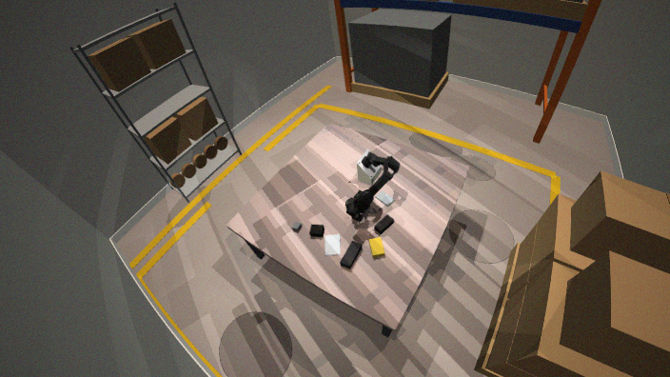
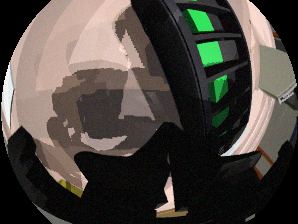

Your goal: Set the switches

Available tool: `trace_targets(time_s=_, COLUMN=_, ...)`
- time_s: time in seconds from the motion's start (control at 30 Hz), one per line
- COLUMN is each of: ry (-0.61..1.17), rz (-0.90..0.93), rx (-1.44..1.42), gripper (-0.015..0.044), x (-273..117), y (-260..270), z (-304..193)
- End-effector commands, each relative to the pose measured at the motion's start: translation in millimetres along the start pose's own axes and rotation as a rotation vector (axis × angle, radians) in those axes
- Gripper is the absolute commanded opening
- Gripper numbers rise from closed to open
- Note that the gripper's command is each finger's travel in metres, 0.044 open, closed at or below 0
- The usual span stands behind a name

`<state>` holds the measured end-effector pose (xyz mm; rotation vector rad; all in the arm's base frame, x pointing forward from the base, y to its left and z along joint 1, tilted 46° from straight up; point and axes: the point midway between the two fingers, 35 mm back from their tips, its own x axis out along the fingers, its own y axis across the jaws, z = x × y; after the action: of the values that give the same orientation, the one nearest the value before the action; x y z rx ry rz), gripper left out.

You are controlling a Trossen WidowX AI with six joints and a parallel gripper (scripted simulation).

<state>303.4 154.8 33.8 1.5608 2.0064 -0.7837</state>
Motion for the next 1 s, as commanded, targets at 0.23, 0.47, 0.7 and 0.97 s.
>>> trace_targets(time_s=0.23, ry=-0.008, rz=-0.006, rx=0.006, gripper=0.0, x=-51, y=40, z=0)
trace_targets(time_s=0.47, ry=-0.004, rz=0.0, rx=-0.001, gripper=0.0, x=-68, y=48, z=5)
trace_targets(time_s=0.7, ry=0.026, rz=0.097, rx=-0.081, gripper=0.0, x=-67, y=38, z=38)
trace_targets(time_s=0.97, ry=0.036, rz=0.216, rx=-0.178, gripper=0.0, x=-64, y=18, z=74)
